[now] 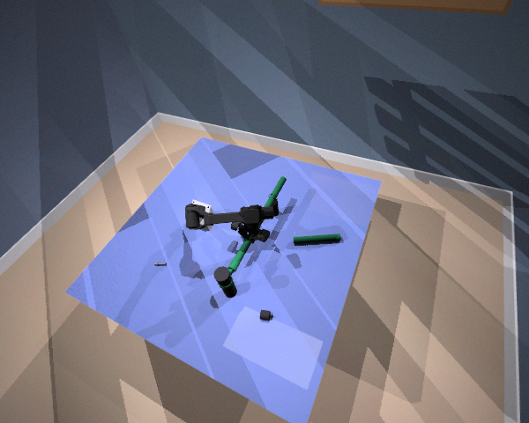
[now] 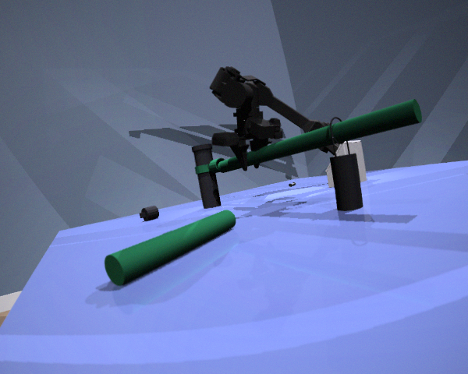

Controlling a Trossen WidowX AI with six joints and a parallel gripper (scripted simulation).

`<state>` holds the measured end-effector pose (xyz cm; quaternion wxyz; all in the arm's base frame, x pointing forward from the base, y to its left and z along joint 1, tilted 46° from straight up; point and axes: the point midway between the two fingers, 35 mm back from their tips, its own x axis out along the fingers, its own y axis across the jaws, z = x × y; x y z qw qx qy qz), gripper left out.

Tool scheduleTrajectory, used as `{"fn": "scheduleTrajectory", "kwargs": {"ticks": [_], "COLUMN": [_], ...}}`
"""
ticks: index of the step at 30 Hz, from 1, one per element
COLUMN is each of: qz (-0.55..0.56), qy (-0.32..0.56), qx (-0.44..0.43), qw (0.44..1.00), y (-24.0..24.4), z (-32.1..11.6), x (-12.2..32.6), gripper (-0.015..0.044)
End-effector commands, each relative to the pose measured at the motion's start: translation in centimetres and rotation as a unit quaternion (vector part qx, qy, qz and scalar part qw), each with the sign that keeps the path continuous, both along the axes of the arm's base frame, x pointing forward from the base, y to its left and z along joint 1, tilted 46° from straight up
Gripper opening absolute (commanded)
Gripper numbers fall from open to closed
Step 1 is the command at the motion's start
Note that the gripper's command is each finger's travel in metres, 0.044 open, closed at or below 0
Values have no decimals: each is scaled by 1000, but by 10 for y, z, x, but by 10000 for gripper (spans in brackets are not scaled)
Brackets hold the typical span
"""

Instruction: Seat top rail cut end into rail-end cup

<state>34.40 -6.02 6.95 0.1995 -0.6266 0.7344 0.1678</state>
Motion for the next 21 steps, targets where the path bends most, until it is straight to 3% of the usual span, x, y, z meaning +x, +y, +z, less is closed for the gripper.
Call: {"fn": "scheduleTrajectory", "kwargs": {"ticks": [1,21], "qz": [7,0], "qy": [-3,0], "qx": [-6,-1], "qw": [1000,1000], "y": [-1,0], "z": [7,1], "x": [1,0], "gripper": [0,0]}}
